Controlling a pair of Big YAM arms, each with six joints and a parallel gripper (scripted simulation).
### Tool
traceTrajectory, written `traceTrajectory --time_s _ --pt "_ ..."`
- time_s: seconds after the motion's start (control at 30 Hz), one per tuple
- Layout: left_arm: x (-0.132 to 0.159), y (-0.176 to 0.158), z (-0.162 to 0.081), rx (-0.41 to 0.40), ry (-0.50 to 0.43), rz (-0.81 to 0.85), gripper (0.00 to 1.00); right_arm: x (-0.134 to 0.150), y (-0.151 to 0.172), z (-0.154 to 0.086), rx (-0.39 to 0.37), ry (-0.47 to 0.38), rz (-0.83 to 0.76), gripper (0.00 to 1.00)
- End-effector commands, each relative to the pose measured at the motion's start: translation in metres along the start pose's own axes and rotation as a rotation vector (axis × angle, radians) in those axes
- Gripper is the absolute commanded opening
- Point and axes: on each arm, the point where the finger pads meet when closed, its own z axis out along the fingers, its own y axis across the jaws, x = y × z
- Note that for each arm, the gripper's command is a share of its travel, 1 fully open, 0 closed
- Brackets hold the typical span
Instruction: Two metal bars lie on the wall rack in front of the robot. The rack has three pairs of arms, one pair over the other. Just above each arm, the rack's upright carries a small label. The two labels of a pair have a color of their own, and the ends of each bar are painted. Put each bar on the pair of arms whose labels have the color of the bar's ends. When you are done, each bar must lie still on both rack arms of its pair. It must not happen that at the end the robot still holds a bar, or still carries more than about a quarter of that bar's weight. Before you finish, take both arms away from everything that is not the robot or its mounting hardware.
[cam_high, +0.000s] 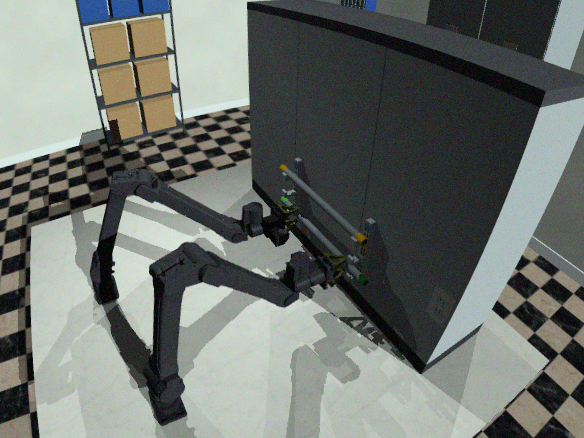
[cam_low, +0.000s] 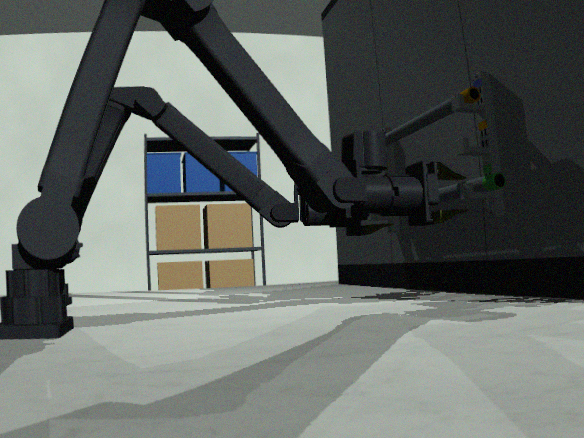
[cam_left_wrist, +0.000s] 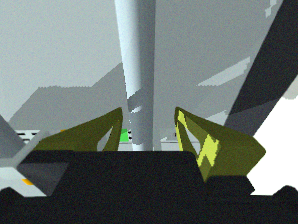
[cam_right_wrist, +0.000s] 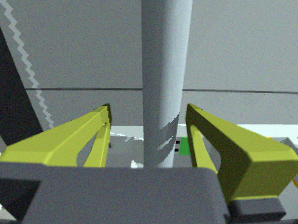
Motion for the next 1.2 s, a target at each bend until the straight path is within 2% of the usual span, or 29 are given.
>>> traceTrajectory --time_s 0.0,1.17 --pt "0.001 0.028 -0.002 -0.063 0.005 -0.013 0.59 0.000 -0.039 -0.005 0.076 -0.001 0.023 0.58" --pt "-0.007 0.050 -0.042 -0.096 -0.007 -0.016 0.59 -0.005 -0.047 -0.045 0.094 -0.008 0.025 0.58"
